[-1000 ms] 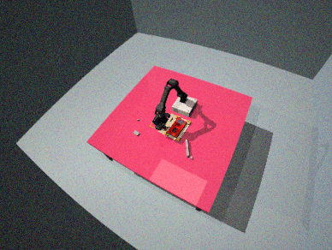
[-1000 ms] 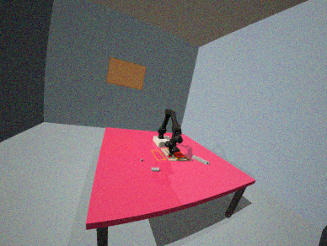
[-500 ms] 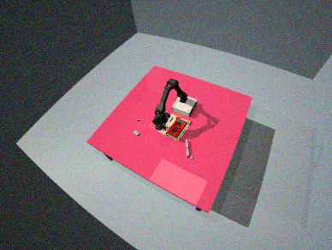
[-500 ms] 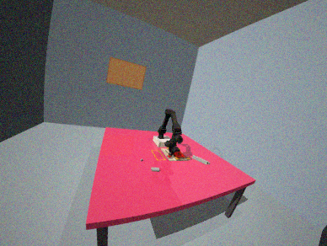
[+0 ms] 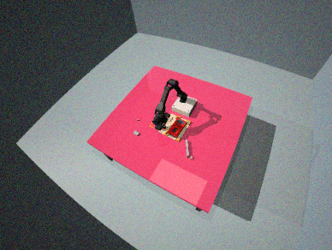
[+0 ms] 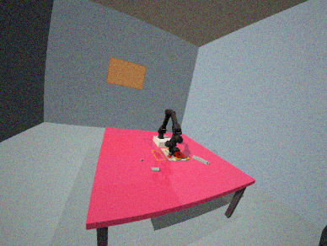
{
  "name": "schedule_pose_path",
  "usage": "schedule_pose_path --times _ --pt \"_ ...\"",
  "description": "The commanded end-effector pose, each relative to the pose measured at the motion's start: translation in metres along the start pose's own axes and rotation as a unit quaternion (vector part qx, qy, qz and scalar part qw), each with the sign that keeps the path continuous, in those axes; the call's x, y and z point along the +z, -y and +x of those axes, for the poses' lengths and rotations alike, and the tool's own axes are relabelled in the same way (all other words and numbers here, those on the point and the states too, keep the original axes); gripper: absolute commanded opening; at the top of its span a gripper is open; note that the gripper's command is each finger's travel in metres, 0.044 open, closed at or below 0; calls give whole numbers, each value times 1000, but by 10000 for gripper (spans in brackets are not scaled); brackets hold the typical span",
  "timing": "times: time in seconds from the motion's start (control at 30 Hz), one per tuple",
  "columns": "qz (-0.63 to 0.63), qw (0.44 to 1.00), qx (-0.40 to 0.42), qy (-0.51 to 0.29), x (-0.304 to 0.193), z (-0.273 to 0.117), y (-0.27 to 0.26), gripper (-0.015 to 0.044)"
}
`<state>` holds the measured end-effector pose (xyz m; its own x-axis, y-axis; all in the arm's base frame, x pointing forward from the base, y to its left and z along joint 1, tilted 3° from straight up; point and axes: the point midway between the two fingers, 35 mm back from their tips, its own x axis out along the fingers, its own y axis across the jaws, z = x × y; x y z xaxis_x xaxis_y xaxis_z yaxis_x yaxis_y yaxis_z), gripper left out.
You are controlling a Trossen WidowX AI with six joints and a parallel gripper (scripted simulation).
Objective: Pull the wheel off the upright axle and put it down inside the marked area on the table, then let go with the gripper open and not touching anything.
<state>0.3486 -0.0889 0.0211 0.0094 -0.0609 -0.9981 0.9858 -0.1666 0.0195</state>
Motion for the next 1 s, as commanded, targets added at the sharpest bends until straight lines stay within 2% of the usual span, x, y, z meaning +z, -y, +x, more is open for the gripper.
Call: schedule_pose_path --times 0.0,0.97 --pt "0 1000 2 0 0 -7 1 0" --pt "-1 1000 4 0 0 -17 1 0"
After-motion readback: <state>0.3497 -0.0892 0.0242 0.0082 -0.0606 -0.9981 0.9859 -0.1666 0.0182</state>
